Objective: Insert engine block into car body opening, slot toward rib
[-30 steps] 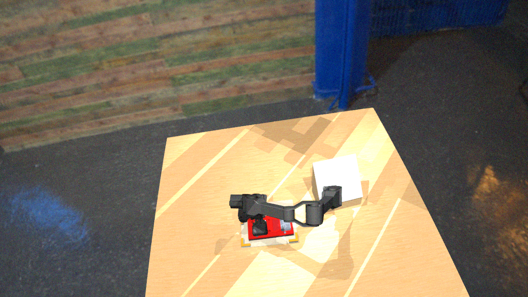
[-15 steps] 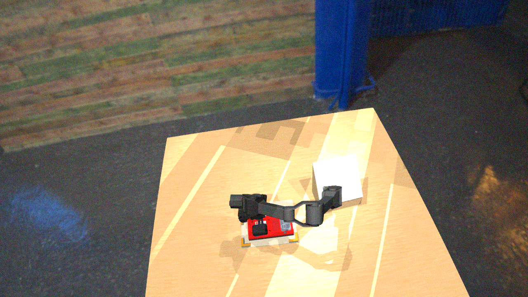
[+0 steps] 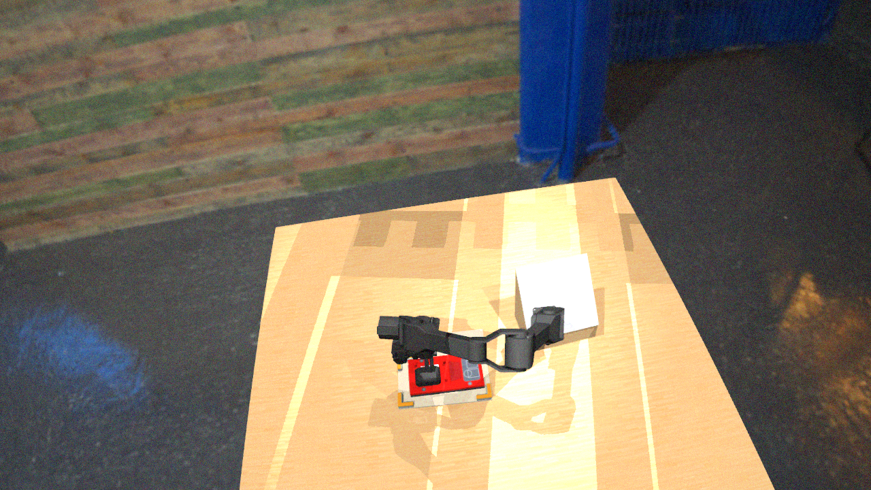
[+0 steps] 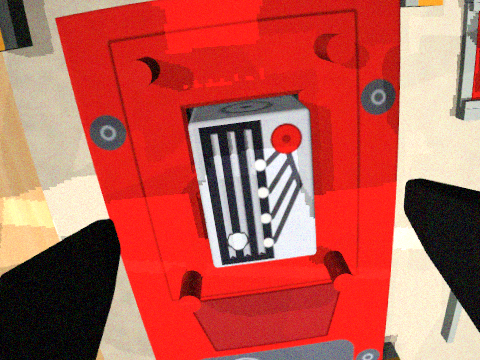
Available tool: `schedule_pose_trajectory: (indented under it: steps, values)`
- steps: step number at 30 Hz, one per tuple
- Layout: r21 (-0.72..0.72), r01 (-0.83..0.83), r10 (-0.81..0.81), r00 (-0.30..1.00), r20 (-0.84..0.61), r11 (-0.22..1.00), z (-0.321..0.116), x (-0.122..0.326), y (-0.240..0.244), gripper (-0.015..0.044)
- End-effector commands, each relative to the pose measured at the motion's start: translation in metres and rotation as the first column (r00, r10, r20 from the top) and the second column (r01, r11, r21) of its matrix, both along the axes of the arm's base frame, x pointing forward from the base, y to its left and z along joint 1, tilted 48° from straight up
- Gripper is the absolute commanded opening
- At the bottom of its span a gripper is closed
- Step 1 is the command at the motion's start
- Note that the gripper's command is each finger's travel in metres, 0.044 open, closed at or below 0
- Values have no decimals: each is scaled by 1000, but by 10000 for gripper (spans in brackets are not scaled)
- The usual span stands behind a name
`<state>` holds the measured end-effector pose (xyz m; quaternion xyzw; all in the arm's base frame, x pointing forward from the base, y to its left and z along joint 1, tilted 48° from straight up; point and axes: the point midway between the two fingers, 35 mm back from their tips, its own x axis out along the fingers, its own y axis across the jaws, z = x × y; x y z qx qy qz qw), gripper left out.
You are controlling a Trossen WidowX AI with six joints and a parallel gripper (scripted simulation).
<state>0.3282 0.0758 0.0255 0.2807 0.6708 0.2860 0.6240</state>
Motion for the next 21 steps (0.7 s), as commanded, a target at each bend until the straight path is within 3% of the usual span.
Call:
schedule_pose_trajectory:
  steps: [1,14,21]
  values:
    - [-1,-3,3,1000,3,1000,1,0,-1,335]
    - [-1,-3,3,1000,3,1000,1,0,-1,0]
    - [-1,-3,3,1000,3,1000,1,0,-1,0]
